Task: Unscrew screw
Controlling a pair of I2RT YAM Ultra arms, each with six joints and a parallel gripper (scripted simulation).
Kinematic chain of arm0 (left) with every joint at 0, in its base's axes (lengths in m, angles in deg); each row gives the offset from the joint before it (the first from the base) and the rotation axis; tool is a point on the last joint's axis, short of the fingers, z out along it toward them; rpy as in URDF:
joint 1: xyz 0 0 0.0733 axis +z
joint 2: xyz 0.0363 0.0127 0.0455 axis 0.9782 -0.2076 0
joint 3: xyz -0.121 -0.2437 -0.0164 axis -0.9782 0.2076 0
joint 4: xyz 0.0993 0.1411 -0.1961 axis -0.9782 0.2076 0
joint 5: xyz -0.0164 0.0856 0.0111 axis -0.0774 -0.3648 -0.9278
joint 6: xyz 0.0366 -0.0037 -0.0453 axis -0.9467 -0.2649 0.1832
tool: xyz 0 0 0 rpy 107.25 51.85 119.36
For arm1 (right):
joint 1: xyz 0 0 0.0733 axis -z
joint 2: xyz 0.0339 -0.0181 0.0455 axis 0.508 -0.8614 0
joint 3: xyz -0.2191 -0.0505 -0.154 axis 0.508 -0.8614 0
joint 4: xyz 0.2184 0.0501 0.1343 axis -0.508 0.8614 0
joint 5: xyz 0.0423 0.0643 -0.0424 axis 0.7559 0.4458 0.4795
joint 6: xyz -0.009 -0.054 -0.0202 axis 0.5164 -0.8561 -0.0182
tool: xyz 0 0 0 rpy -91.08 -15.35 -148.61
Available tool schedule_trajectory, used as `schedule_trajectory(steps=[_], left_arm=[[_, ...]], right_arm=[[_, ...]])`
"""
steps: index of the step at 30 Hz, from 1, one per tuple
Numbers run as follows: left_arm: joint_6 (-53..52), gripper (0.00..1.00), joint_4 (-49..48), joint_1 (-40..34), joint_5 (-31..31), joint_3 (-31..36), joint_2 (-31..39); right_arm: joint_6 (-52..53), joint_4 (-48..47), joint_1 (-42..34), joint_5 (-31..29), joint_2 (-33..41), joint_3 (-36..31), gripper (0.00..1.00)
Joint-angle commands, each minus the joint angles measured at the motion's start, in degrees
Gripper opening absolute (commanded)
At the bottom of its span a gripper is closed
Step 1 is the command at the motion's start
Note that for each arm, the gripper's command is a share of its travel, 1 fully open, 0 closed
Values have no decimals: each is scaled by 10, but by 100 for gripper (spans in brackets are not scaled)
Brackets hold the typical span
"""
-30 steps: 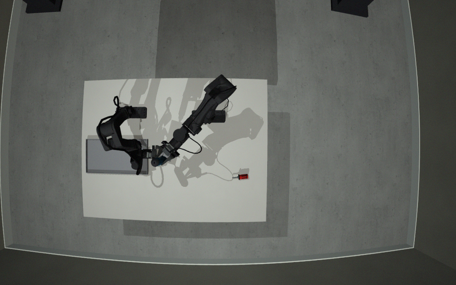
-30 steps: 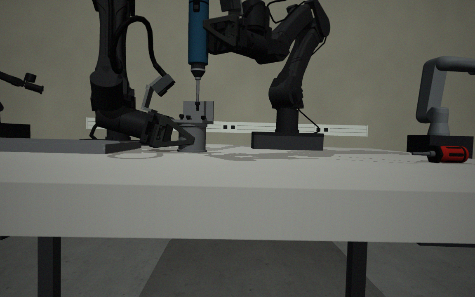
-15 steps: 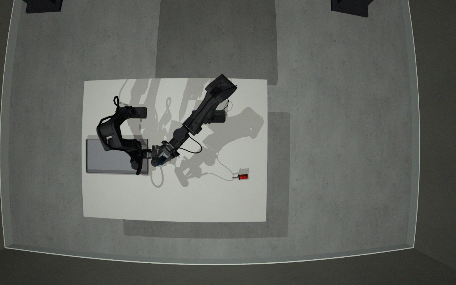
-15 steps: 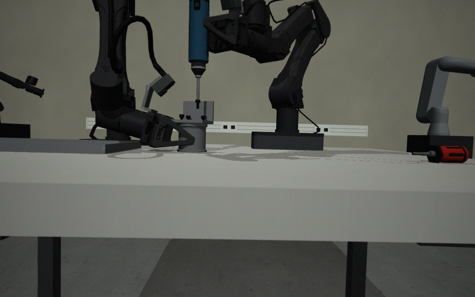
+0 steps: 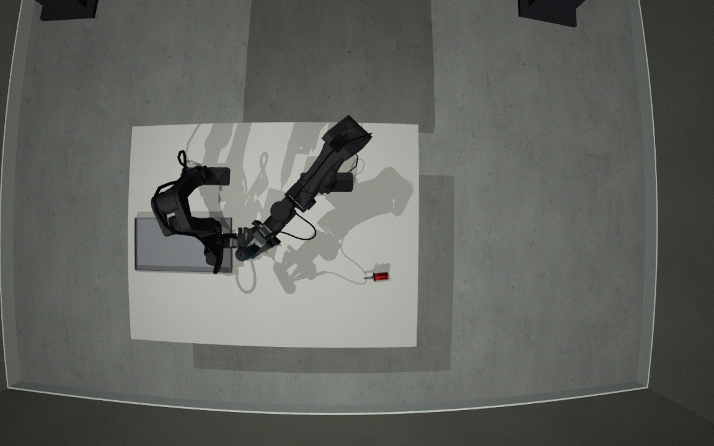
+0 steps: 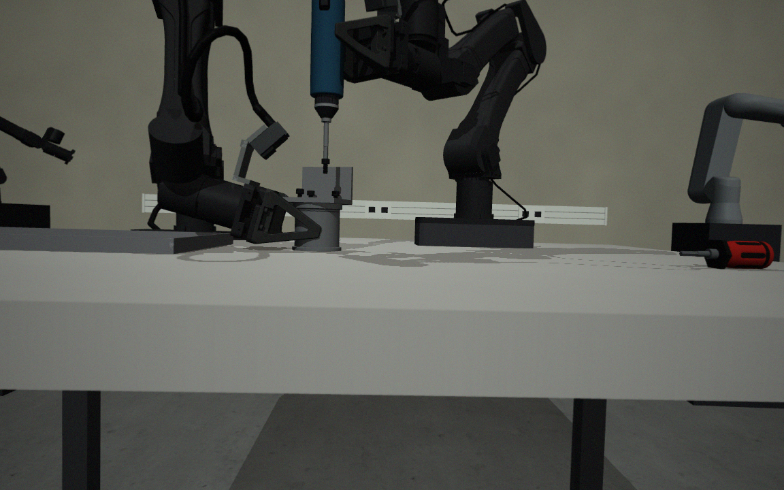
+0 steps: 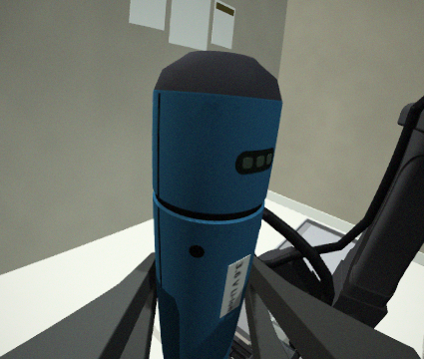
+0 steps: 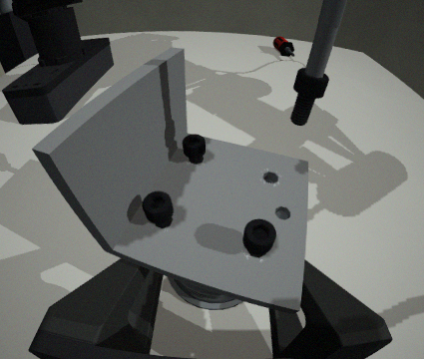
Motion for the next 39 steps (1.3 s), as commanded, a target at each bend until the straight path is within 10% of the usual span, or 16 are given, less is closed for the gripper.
schedule_trajectory(steps=[1, 39], left_arm=[[-5, 42, -35, 7, -1, -37, 27], [-5, 42, 24, 7, 0, -73, 47]], right_arm=[[-2, 1, -7, 9, 8, 0, 59], [-2, 1, -7, 9, 8, 0, 59]])
